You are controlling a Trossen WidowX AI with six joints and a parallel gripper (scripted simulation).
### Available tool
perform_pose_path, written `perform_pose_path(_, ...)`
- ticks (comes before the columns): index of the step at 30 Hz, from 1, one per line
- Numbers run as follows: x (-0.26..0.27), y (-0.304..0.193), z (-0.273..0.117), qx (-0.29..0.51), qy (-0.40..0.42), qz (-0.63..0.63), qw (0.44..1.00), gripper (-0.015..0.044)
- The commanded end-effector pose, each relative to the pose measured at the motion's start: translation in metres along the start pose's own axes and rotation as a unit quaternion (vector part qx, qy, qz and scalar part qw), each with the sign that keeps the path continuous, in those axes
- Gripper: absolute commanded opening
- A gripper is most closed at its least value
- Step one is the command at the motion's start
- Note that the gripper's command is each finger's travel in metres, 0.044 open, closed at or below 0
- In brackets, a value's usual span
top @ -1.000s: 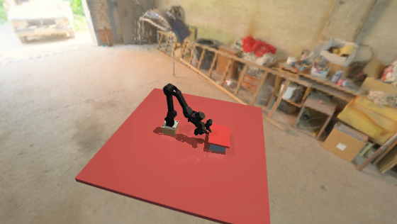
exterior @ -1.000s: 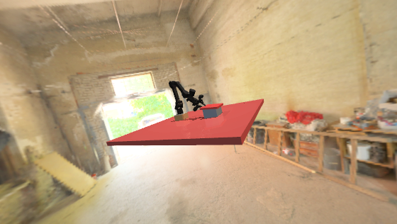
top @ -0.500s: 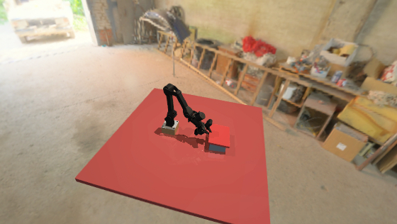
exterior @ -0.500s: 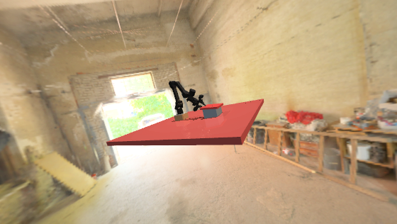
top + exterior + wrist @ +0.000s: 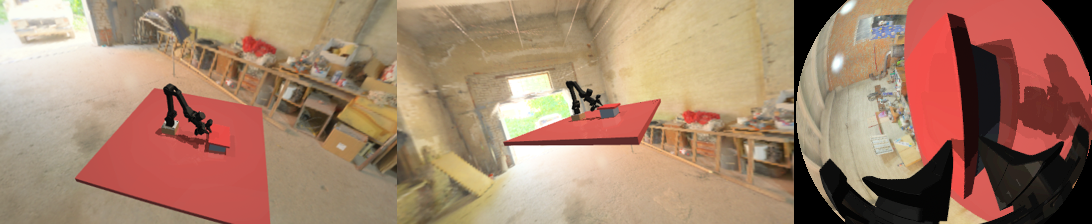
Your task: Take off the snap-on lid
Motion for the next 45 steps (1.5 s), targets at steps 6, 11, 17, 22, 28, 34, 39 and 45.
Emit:
perform_pose_path(6, 0.001, 0.000, 0.001, -0.001, 0.001, 0.000, 1.000, 0.0000)
perform_pose_path(11, 0.001, 0.000, 0.001, -0.001, 0.001, 0.000, 1.000, 0.0000)
perform_pose_path(17, 0.003, -0.001, 0.000, -0.002, -0.001, 0.002, 1.000, 0.0000)
perform_pose_path(22, 0.008, -0.001, -0.004, -0.003, -0.001, 0.002, 1.000, 0.0000)
perform_pose_path(28, 0.015, -0.001, -0.008, -0.003, -0.001, 0.002, 1.000, 0.0000)
perform_pose_path(34, 0.022, -0.001, -0.012, -0.003, -0.001, 0.002, 1.000, 0.0000)
perform_pose_path(39, 0.028, -0.001, -0.015, -0.003, 0.000, 0.002, 1.000, 0.0000)
perform_pose_path(45, 0.036, -0.001, -0.018, -0.003, 0.000, 0.002, 1.000, 0.0000)
Point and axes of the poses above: the point midway between the two fingers, 35 mm back from their tips, its own z axis out along the fingers, its own x axis across the jaws, y = z × x, the point moved 10 cm from there along -z, back along the fingers, and after that the axes turned 1 degree about z, right-handed, at the moved point
